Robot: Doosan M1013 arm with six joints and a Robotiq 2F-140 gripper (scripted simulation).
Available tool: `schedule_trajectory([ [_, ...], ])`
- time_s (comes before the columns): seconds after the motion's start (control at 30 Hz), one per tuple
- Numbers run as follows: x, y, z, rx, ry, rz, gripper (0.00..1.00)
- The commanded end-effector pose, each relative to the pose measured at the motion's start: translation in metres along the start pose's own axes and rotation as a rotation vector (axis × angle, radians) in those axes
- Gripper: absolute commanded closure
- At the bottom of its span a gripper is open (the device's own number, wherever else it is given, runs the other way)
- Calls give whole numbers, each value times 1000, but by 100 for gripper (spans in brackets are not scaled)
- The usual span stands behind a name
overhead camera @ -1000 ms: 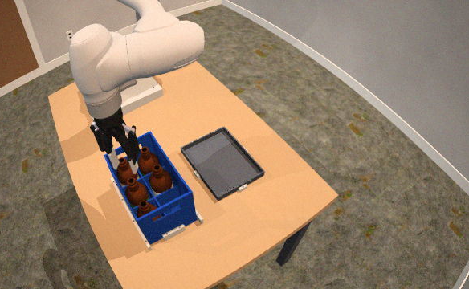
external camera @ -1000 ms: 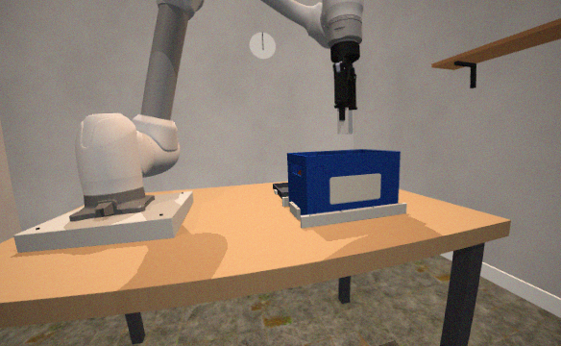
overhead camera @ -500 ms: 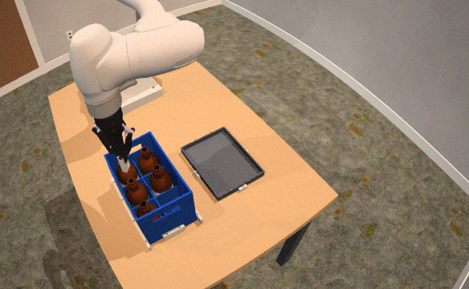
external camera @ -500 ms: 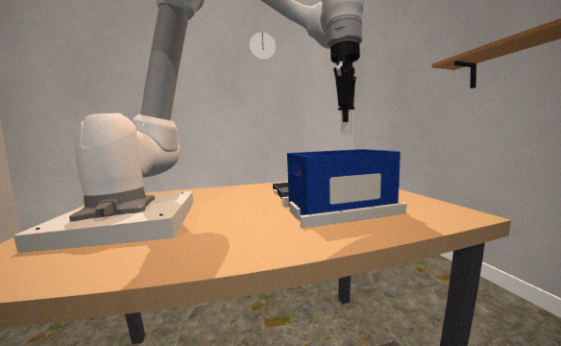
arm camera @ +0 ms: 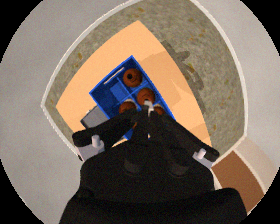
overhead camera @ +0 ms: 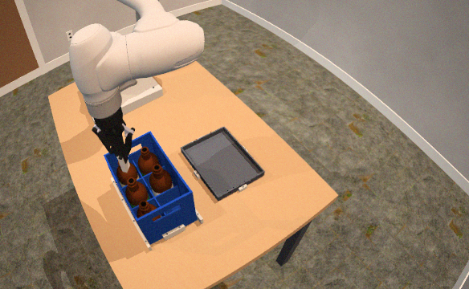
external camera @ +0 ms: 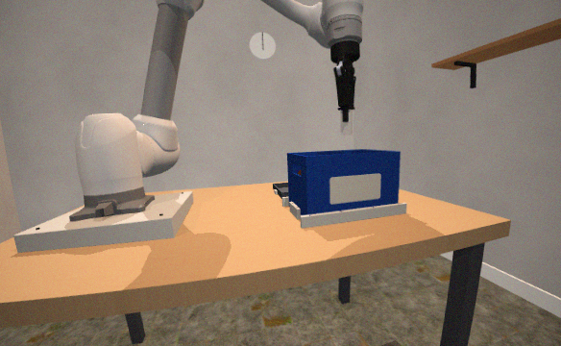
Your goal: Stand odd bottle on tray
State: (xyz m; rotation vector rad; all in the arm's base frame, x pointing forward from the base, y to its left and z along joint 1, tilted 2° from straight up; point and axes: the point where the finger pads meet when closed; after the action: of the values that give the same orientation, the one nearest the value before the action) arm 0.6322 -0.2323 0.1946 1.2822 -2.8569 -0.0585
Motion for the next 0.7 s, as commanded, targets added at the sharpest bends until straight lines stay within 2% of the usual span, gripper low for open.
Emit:
schedule_trajectory([
  [0.0, 0, 0, 0, 0, 0, 0, 100],
  [0.2, -1, 1, 0, 0, 0, 0, 100],
  [0.43, -70, 46, 0, 0, 0, 0, 100],
  [0.6, -77, 52, 0, 0, 0, 0, 100],
  [0.63, -77, 52, 0, 0, 0, 0, 62],
  [0.67, -77, 52, 0, 0, 0, 0, 62],
])
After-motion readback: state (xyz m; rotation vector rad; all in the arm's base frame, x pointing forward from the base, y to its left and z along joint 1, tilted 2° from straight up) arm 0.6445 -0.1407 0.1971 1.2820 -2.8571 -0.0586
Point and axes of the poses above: the point where the finger pads meet when closed, its own z axis out along the fingers, its own x axis across the jaws, y = z × x, and after that the axes turned 11 degrees about -z, right-handed
